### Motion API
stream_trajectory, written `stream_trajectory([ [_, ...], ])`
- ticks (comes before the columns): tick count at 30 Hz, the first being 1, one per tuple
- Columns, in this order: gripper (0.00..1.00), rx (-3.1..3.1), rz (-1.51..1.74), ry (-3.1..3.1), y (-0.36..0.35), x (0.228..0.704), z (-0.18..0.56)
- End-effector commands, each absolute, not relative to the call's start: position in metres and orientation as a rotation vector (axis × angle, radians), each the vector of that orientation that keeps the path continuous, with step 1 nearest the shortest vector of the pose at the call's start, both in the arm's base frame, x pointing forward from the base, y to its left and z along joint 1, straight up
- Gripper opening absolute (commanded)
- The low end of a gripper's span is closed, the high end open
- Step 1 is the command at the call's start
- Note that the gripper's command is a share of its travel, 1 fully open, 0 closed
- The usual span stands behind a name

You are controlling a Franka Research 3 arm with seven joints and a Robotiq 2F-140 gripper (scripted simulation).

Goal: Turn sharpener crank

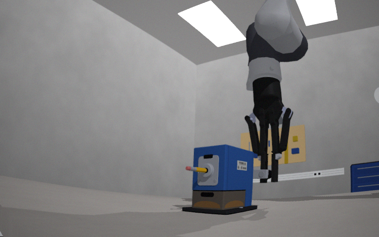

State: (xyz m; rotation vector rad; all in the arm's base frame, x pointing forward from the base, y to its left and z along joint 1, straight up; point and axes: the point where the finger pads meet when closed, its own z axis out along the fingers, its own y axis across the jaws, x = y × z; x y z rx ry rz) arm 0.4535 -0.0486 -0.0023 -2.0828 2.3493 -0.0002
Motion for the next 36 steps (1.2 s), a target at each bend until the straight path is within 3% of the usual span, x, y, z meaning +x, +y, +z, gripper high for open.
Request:
stream_trajectory([
  [1, 0.10, -2.076, 0.000, 2.357, -0.0488, 0.4535, 0.0024],
  [36, 0.10, -2.076, 0.000, 2.357, -0.0489, 0.4539, 0.0068],
])
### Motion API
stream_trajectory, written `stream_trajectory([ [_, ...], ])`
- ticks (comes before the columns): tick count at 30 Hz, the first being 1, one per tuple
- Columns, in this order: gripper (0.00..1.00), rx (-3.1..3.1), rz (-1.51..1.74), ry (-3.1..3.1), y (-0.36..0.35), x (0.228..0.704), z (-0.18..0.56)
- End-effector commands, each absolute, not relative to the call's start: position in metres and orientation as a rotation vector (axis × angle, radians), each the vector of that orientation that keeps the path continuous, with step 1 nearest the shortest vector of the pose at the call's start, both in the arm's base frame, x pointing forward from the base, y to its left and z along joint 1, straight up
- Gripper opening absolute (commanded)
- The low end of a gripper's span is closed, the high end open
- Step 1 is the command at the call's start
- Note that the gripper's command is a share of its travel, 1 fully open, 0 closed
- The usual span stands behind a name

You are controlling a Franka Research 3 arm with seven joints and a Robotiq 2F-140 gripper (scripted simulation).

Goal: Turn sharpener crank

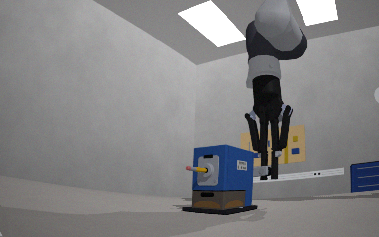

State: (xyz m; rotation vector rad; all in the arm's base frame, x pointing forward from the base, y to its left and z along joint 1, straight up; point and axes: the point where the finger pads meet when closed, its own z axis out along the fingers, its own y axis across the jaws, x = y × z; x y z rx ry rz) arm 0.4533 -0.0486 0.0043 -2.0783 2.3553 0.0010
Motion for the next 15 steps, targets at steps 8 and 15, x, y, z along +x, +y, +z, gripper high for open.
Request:
stream_trajectory([
  [8, 0.39, -2.076, 0.000, 2.357, -0.0489, 0.4539, 0.0068],
  [15, 0.39, -2.076, 0.000, 2.357, -0.0489, 0.4539, 0.0068],
])
